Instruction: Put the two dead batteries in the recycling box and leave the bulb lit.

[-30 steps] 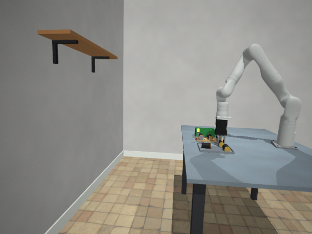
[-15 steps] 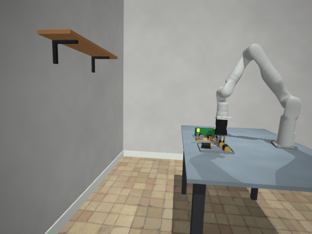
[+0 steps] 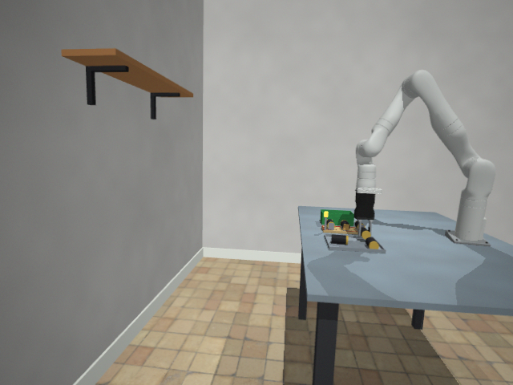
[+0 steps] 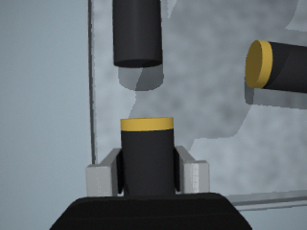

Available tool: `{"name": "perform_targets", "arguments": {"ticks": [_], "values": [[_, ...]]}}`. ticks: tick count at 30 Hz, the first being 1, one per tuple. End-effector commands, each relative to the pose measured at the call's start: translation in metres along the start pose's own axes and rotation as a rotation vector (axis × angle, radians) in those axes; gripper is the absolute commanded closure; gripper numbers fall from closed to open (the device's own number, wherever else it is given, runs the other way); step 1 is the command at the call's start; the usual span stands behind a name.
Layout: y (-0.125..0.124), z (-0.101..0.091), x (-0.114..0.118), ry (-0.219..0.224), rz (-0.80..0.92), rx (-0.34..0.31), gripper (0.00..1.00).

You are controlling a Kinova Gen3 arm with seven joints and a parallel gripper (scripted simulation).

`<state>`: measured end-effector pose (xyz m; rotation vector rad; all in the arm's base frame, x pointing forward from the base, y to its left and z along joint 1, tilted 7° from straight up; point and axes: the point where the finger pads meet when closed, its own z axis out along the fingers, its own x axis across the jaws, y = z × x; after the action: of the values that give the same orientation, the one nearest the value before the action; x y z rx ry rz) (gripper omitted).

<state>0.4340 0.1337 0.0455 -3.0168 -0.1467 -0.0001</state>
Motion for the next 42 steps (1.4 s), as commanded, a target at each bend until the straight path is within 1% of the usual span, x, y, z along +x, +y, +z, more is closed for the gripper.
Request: {"name": "perform_targets", "arguments": {"ticks": [1,4,6,15,18,22,29,31,34,36,42], "values": [[0.001,-0.017,0.005,0.016,0.002,-0.001,0.43],[0.001,-0.028,0.005,0.016,0.002,-0.001,0.43],[0.001,-0.031,0.005,0.016,0.002,-0.001,0.43],[0.001,-0.032,0.005,0.016,0.002,-0.001,0.43],[0.001,-0.037,0.005,0.016,0.002,-0.001,0.43],[0.001,-0.054,0.004,0.016,0.002,-0.001,0.43],[0.001,-0.097,0.004,0.016,0.002,-0.001,0.43],[0.001,-0.097,0.004,0.016,0.002,-0.001,0.43],[0.001,-0.111,0.003,0.016,0.002,-0.001,0.43],[0.001,-0.116,0.003,0.016,0.002,-0.001,0.43],[0.001,-0.118,0.003,0.016,0.002,-0.001,0.43]]}}
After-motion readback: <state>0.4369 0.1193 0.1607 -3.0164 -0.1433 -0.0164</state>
